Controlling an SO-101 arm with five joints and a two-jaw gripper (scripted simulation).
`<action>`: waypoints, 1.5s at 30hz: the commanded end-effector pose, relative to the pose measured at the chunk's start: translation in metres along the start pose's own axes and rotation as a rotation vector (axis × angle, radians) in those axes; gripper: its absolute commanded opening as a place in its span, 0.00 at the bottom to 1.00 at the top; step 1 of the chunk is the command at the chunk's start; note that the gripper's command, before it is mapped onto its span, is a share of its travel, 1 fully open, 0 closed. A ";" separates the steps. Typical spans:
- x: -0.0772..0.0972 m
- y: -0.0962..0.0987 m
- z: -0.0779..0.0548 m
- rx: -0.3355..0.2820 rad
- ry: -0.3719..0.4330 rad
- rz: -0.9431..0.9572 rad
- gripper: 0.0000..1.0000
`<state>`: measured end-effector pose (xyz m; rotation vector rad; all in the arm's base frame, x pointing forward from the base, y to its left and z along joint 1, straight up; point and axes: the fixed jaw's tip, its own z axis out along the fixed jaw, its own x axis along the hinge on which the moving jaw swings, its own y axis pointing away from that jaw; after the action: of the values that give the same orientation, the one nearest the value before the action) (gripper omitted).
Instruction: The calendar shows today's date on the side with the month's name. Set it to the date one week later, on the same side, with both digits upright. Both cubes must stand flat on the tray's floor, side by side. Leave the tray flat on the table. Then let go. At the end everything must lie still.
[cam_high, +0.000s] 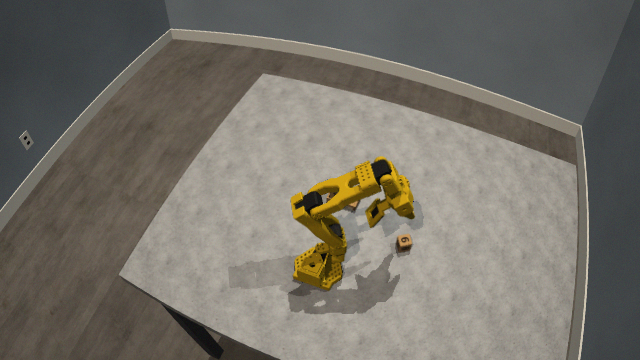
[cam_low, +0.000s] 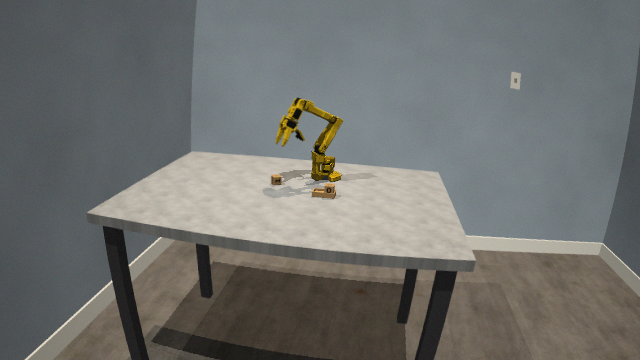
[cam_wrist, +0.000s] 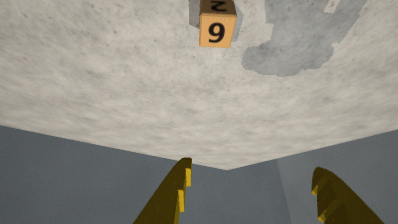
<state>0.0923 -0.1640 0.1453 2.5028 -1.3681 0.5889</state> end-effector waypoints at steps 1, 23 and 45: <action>0.007 0.002 -0.012 -0.005 0.076 -0.001 0.35; 0.005 0.001 -0.011 0.000 0.077 0.108 0.35; -0.003 -0.004 -0.005 0.034 0.072 0.737 0.35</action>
<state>0.0904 -0.1587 0.1438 2.0334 -2.1354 0.7371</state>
